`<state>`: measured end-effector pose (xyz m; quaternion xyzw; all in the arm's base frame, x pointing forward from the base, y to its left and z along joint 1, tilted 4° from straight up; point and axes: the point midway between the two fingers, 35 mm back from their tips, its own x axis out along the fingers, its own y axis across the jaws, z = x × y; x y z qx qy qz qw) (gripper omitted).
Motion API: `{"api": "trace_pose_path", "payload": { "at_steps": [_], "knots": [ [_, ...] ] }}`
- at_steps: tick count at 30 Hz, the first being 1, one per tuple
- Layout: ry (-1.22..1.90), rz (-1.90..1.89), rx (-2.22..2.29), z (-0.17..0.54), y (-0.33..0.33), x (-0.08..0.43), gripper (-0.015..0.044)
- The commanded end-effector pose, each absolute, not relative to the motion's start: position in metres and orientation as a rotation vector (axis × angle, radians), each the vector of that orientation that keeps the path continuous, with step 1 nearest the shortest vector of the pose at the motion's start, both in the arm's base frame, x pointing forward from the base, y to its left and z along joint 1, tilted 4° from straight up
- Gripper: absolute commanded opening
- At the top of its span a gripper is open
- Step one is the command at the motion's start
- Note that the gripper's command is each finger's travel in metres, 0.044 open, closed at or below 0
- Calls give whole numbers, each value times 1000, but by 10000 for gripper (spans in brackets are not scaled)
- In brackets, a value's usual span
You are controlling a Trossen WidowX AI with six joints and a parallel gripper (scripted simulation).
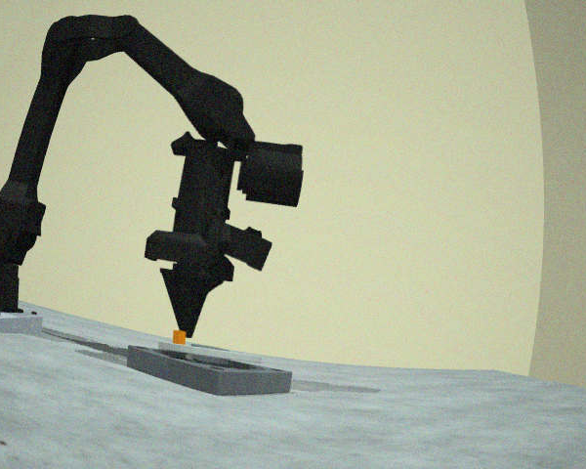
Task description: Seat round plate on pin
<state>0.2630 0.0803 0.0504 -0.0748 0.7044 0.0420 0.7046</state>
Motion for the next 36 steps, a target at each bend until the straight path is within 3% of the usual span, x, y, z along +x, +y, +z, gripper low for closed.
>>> {"api": "trace_pose_path", "payload": {
  "at_steps": [1,36],
  "knots": [
    [1574,89,-173,50,74,258,0],
    [1574,86,-176,57,26,258,0]
  ]
}}
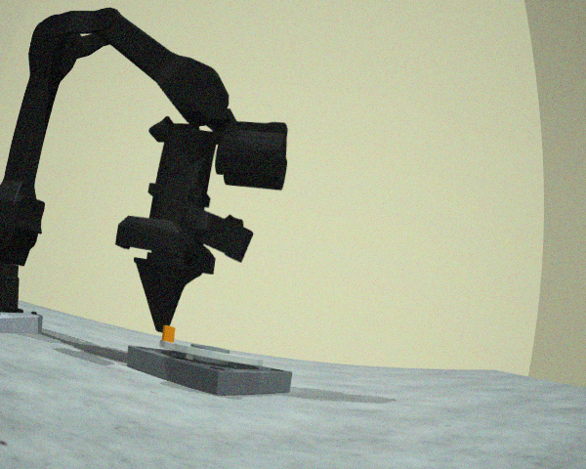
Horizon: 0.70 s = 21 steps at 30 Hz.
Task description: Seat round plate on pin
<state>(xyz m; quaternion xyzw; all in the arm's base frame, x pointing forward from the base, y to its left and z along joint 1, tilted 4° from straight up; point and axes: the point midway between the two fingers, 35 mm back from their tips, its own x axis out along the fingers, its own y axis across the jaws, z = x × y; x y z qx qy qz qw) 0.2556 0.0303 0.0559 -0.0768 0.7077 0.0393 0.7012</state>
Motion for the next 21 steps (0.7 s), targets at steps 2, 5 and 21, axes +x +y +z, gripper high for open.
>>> {"api": "trace_pose_path", "payload": {
  "at_steps": [2,5,21],
  "knots": [
    [1574,86,-177,57,23,259,0],
    [1574,86,-177,58,19,262,0],
    [1573,85,-178,60,8,273,0]
  ]
}}
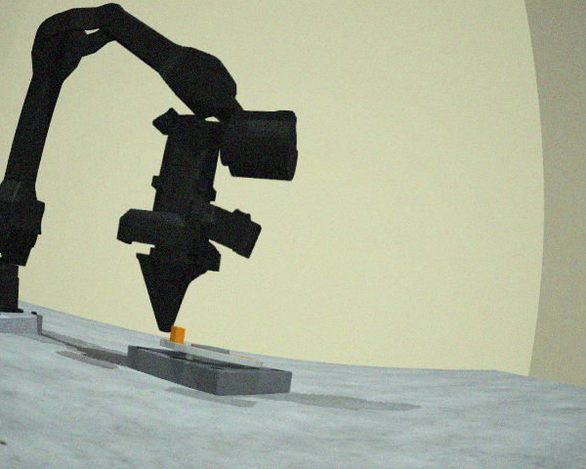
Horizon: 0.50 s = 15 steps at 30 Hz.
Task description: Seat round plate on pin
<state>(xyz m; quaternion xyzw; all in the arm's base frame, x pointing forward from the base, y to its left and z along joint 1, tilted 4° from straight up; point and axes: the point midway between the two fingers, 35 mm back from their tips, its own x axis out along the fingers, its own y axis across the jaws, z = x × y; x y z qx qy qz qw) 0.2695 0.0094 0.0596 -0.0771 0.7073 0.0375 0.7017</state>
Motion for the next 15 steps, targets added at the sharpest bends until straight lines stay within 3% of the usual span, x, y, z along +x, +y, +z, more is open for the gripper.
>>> {"api": "trace_pose_path", "payload": {
  "at_steps": [1,15],
  "knots": [
    [1573,85,-178,60,7,273,0],
    [1573,85,-178,84,6,277,0]
  ]
}}
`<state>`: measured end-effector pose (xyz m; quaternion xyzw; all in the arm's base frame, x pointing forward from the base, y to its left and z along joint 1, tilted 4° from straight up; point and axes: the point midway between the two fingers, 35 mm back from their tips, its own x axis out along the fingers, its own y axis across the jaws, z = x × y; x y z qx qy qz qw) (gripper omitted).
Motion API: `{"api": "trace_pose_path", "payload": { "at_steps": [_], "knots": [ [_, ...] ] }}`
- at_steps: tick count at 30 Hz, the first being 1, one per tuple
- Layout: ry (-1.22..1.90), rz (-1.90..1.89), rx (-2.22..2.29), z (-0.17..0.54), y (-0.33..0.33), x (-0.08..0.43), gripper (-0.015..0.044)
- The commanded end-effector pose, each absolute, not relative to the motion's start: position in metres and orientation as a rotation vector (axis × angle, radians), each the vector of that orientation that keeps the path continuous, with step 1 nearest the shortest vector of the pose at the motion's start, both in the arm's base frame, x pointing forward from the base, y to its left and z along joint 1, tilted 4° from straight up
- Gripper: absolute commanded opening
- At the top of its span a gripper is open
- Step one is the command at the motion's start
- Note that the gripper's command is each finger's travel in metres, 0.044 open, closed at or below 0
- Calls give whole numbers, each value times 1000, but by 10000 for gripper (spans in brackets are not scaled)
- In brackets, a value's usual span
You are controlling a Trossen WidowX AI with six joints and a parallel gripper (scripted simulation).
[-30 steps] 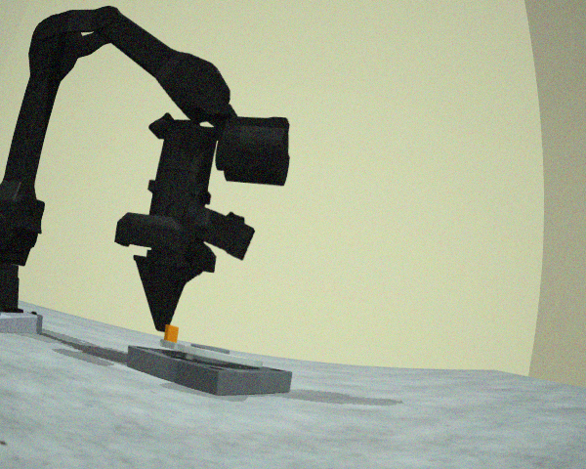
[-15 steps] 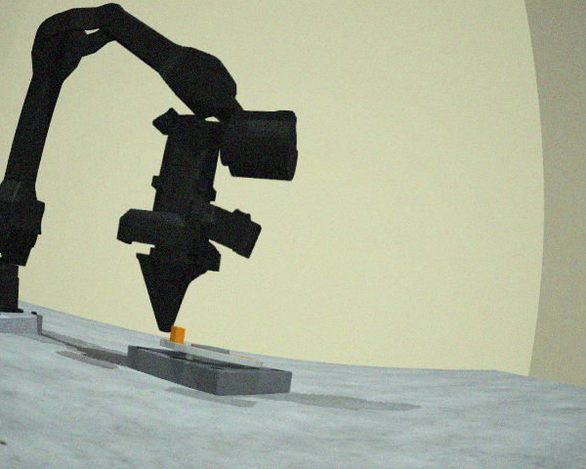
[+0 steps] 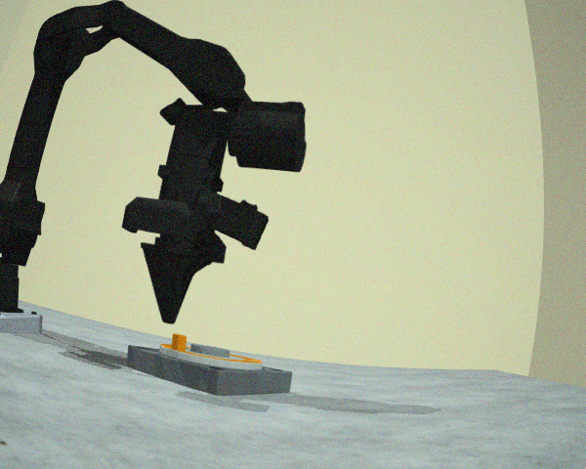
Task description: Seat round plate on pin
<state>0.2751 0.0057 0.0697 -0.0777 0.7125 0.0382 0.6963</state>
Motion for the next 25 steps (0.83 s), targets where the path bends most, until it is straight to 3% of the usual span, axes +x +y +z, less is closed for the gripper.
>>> {"api": "trace_pose_path", "payload": {
  "at_steps": [1,25],
  "knots": [
    [1573,85,-178,89,7,277,0],
    [1581,90,-178,93,7,275,0]
  ]
}}
